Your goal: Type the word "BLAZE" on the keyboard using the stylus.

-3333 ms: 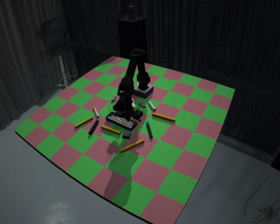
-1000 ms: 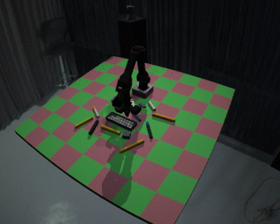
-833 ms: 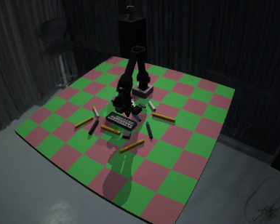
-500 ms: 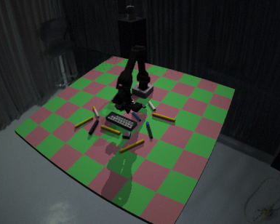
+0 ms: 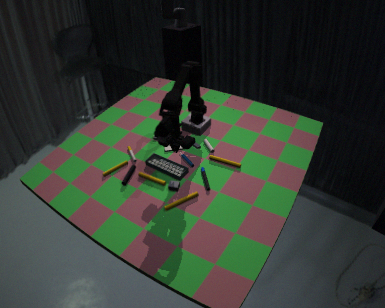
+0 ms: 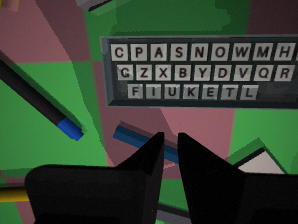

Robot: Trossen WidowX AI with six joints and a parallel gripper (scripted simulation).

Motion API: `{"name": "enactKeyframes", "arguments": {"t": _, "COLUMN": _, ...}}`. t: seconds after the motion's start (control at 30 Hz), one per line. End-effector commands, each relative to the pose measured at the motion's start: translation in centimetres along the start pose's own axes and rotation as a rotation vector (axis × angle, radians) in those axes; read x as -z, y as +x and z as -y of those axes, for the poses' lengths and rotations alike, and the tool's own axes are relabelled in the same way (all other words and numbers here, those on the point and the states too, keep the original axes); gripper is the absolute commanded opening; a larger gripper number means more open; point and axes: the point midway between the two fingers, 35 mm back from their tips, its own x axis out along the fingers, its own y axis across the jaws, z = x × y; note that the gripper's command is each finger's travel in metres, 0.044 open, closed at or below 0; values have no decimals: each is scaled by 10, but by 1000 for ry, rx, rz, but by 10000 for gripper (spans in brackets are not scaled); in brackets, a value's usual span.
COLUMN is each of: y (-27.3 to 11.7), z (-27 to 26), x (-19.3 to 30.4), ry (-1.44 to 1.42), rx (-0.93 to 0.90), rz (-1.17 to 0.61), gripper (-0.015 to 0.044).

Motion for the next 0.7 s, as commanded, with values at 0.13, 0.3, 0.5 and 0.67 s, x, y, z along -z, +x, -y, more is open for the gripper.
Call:
{"name": "enactKeyframes", "arguments": {"t": 0.13, "y": 0, "z": 0, "x": 0, "ry": 0, "rx": 0, "rz": 0, "gripper": 0}}
{"name": "enactKeyframes", "arguments": {"t": 0.3, "y": 0, "z": 0, "x": 0, "ry": 0, "rx": 0, "rz": 0, "gripper": 0}}
{"name": "enactKeyframes", "arguments": {"t": 0.5, "y": 0, "z": 0, "x": 0, "ry": 0, "rx": 0, "rz": 0, "gripper": 26}}
{"name": "enactKeyframes", "arguments": {"t": 0.67, "y": 6, "z": -3, "x": 7, "ry": 209, "rx": 45, "rz": -30, "gripper": 150}}
